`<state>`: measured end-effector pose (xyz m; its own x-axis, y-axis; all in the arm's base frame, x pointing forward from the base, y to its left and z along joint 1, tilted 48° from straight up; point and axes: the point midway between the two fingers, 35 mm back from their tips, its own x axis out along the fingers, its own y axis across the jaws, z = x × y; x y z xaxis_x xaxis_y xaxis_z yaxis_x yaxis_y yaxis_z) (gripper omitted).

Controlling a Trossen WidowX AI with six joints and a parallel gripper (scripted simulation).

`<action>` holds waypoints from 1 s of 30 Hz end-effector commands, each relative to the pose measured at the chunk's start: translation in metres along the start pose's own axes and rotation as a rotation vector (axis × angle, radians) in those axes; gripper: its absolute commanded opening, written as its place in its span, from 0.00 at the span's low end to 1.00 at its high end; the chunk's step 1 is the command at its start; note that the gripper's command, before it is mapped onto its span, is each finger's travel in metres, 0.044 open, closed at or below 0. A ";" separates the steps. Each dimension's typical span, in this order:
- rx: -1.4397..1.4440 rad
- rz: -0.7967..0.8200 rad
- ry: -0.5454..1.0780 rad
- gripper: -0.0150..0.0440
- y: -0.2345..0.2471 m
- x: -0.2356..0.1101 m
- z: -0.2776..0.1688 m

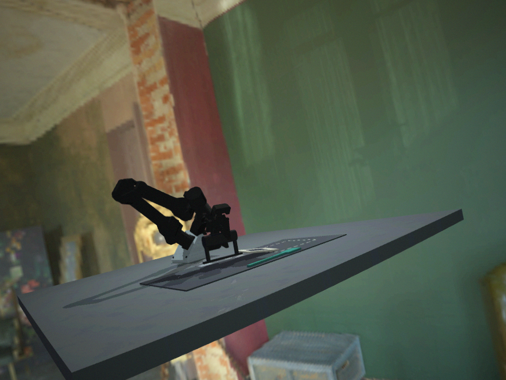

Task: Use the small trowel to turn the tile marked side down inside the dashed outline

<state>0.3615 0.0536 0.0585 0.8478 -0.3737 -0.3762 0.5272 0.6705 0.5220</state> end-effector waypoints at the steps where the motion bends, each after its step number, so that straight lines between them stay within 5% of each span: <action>1: 0.032 0.034 0.005 0.25 0.019 -0.008 0.000; 30: 0.035 0.034 0.007 0.25 0.048 -0.034 -0.042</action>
<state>0.3546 0.1122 0.0653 0.8575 -0.3624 -0.3652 0.5128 0.6609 0.5480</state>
